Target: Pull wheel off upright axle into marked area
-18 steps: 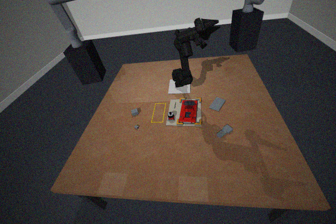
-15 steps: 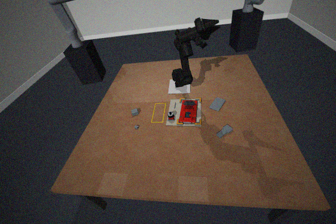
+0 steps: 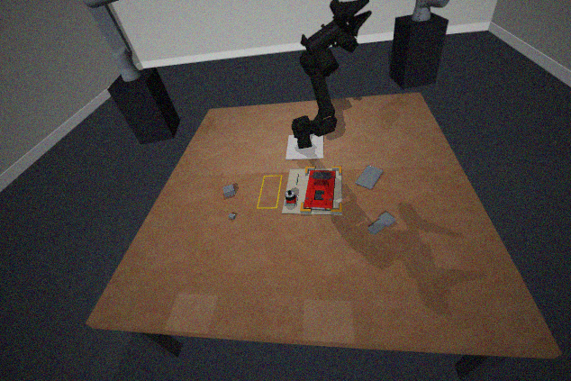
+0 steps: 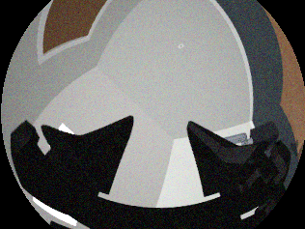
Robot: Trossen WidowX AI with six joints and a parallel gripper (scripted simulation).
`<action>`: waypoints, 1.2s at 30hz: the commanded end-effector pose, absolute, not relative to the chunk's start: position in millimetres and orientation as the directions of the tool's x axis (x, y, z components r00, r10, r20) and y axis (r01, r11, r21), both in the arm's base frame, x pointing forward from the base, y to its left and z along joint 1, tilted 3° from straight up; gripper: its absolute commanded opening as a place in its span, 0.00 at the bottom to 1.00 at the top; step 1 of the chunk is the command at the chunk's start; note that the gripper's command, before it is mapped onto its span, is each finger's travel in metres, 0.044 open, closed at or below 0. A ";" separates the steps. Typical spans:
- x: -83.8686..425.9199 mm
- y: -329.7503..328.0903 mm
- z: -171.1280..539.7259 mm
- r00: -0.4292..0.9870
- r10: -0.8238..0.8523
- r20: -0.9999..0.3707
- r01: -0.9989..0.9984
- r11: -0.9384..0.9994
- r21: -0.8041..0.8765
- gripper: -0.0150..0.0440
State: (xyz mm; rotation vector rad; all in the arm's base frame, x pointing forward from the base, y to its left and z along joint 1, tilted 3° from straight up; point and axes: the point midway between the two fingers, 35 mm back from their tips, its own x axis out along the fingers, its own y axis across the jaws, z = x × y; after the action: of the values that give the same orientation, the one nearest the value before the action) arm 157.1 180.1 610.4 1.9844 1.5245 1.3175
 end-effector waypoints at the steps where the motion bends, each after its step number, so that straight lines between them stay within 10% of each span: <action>1: 121.9 177.8 625.7 -0.073 0.849 0.523 0.562 -0.398 0.725 0.76; 36: -120.4 -2.8 676.9 -0.687 0.141 0.713 0.639 -0.348 0.686 0.76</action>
State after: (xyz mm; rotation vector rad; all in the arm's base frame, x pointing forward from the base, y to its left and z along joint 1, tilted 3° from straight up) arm -106.0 27.3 678.1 1.3601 1.8739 2.4888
